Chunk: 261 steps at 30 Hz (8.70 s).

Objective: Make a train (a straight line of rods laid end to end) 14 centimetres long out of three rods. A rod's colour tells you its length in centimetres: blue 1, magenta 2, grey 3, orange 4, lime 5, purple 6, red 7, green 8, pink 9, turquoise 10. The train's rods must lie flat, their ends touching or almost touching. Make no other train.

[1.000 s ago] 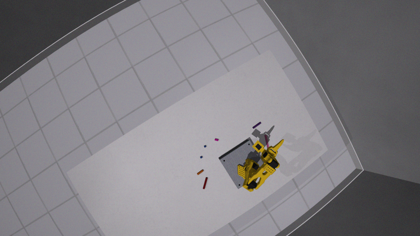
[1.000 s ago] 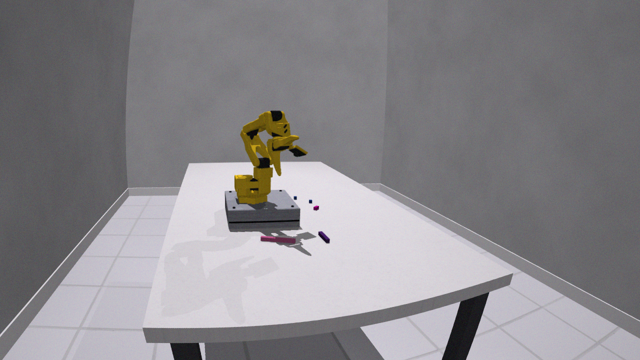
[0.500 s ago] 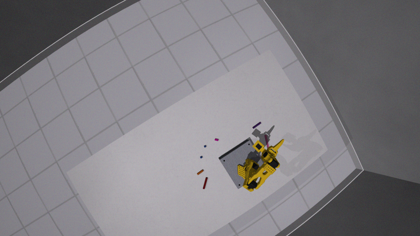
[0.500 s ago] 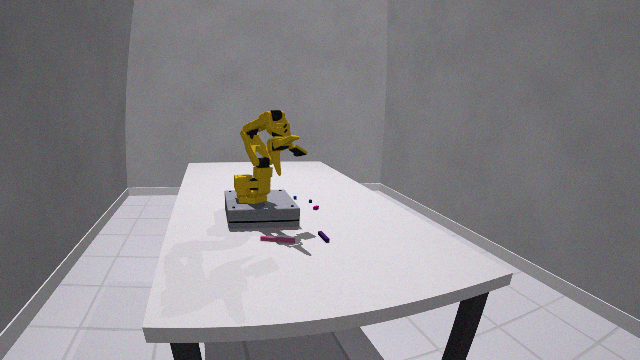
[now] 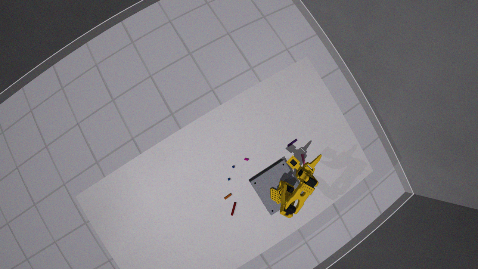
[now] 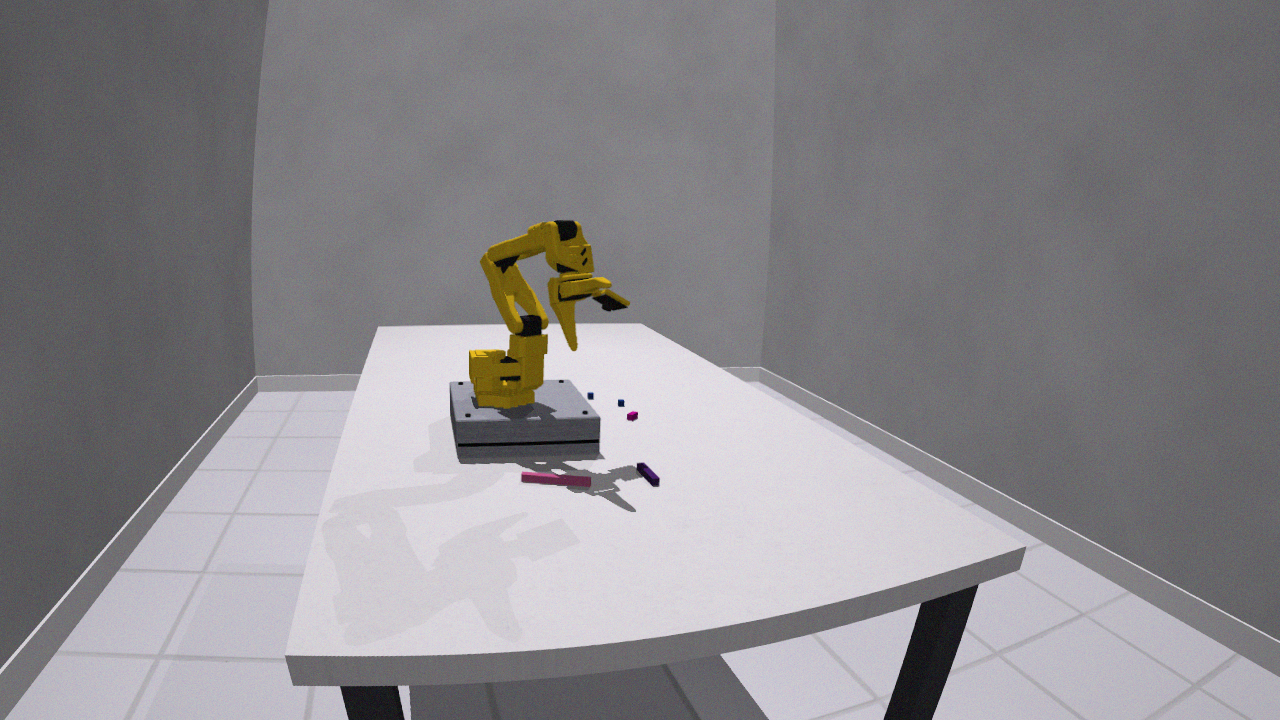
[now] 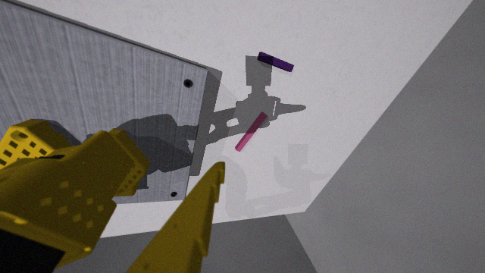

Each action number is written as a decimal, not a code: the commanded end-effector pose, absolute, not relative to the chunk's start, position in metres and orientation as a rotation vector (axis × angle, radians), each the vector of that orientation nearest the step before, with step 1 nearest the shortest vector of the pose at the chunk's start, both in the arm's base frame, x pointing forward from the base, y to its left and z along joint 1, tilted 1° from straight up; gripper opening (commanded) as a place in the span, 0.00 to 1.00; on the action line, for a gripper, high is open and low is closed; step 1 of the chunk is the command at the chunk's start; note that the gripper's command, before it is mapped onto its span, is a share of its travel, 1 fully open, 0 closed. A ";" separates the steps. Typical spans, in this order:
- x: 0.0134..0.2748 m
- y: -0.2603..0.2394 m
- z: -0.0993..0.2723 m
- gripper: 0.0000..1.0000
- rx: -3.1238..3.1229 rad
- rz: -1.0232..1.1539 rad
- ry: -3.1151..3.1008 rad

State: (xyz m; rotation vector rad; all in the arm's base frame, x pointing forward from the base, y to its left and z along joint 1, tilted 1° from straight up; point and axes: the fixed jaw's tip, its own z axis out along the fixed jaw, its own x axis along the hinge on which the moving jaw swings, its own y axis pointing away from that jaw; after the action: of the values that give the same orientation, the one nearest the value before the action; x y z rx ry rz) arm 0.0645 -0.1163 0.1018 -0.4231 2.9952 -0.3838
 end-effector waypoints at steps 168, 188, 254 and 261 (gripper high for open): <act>0.206 0.136 -0.058 0.19 0.219 -0.039 3.168; 0.206 0.136 -0.058 0.17 0.219 -0.039 3.168; 0.207 0.136 -0.051 0.00 0.219 -0.039 3.168; 0.207 0.135 -0.038 0.00 0.219 -0.039 3.168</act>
State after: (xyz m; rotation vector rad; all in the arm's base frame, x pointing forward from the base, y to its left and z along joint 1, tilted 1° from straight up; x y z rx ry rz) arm 0.2080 0.1357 -0.0469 0.2232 3.1690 -0.0428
